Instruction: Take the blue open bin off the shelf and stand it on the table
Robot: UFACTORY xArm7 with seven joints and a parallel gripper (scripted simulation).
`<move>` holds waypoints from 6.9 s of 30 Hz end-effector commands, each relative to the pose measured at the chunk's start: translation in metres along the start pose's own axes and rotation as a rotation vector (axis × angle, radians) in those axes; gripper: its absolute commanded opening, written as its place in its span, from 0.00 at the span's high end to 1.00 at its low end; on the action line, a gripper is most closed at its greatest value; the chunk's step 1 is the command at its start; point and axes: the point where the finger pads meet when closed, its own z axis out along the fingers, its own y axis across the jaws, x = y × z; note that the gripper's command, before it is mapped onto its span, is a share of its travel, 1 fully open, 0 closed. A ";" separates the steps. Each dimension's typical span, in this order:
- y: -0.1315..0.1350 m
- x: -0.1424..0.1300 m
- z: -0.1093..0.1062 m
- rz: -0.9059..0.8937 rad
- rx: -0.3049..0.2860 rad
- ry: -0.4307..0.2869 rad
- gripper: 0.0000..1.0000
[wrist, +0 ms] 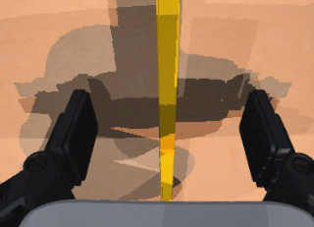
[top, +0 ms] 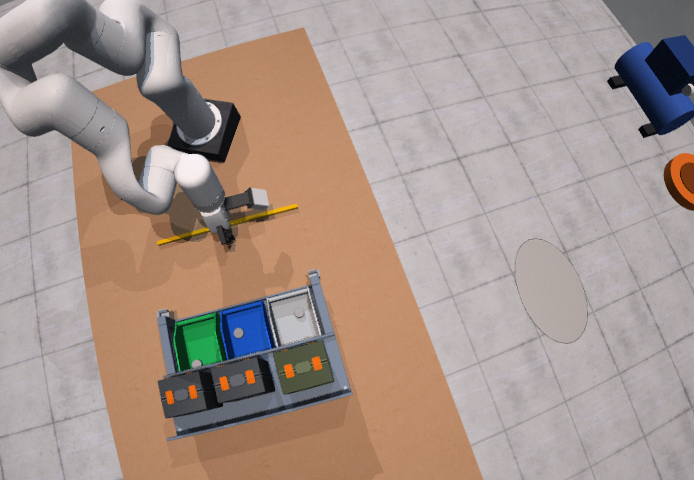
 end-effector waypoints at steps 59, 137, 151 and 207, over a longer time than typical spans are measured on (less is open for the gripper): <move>0.001 0.000 -0.050 0.000 -0.001 0.000 0.00; -0.002 -0.002 -0.125 0.000 -0.002 0.000 0.00; -0.001 -0.001 -0.119 0.000 -0.002 0.000 0.00; 0.107 -0.001 -0.117 0.000 -0.005 -0.001 0.00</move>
